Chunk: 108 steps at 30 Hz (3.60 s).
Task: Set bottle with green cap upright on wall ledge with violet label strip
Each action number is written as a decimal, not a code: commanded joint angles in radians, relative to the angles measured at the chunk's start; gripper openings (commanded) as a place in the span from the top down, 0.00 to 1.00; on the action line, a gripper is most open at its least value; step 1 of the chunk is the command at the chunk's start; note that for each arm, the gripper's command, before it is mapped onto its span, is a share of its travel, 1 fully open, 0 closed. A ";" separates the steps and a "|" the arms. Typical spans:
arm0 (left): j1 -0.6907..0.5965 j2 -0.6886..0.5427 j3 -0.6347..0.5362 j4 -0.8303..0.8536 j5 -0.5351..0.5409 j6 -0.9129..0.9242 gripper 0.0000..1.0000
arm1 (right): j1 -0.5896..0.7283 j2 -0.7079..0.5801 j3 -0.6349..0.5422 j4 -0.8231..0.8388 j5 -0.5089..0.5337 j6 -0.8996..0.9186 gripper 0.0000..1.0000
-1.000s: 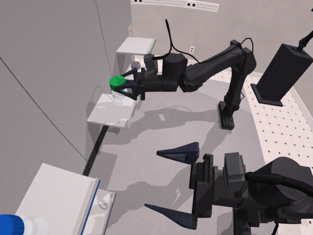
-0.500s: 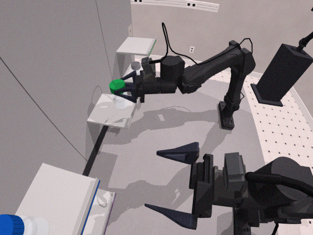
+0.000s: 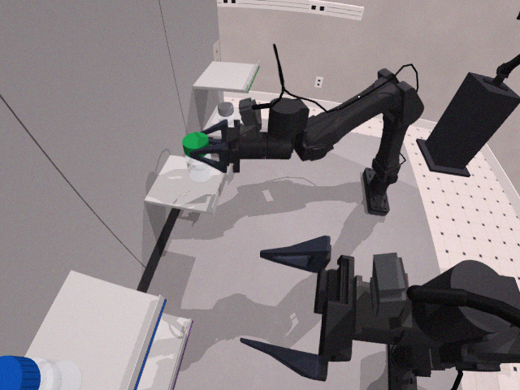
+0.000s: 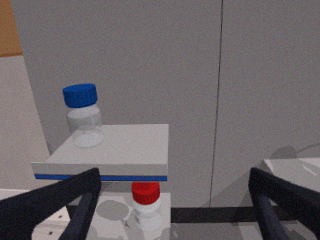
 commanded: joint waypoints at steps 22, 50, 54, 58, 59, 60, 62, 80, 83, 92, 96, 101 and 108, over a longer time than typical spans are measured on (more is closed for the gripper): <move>-0.010 -0.008 0.031 0.009 -0.009 0.010 0.00 | -0.013 0.008 -0.061 0.134 -0.011 -0.003 0.50; -0.010 -0.008 0.031 0.009 -0.009 0.010 0.00 | -0.007 0.017 -0.100 0.160 -0.004 -0.005 0.50; -0.010 -0.008 0.031 0.009 -0.009 0.010 0.00 | -0.007 0.017 -0.100 0.161 -0.004 -0.005 0.11; -0.010 -0.008 0.031 0.009 -0.009 0.010 0.00 | 0.000 -0.013 -0.125 0.184 -0.005 -0.010 0.11; -0.010 -0.008 0.031 0.009 -0.009 0.010 0.00 | 0.003 -0.018 -0.131 0.187 -0.005 -0.012 0.11; -0.010 -0.008 0.031 0.009 -0.009 0.010 0.00 | 0.004 -0.020 -0.135 0.188 -0.005 -0.012 0.11; -0.010 -0.008 0.031 0.009 -0.009 0.010 0.00 | 0.006 -0.031 -0.150 0.192 0.003 -0.018 0.11; -0.010 -0.008 0.031 0.009 -0.009 0.010 0.00 | 0.087 -0.275 -0.461 0.256 0.086 -0.020 0.11; -0.010 -0.008 0.031 0.009 -0.009 0.010 0.00 | 0.107 -0.335 -0.525 0.261 0.107 -0.021 0.11; -0.010 -0.008 0.031 0.009 -0.009 0.010 0.00 | 0.090 -0.357 -0.539 0.184 0.086 -0.003 0.11; -0.010 -0.008 0.031 0.009 -0.009 0.010 0.00 | 0.045 -0.445 -0.564 0.056 0.042 0.000 0.11; -0.010 -0.008 0.031 0.009 -0.009 0.010 0.00 | -0.021 -0.553 -0.560 -0.058 -0.005 0.002 0.11; -0.010 -0.008 0.031 0.009 -0.009 0.010 0.00 | -0.228 -0.769 -0.505 -0.288 -0.136 0.002 0.11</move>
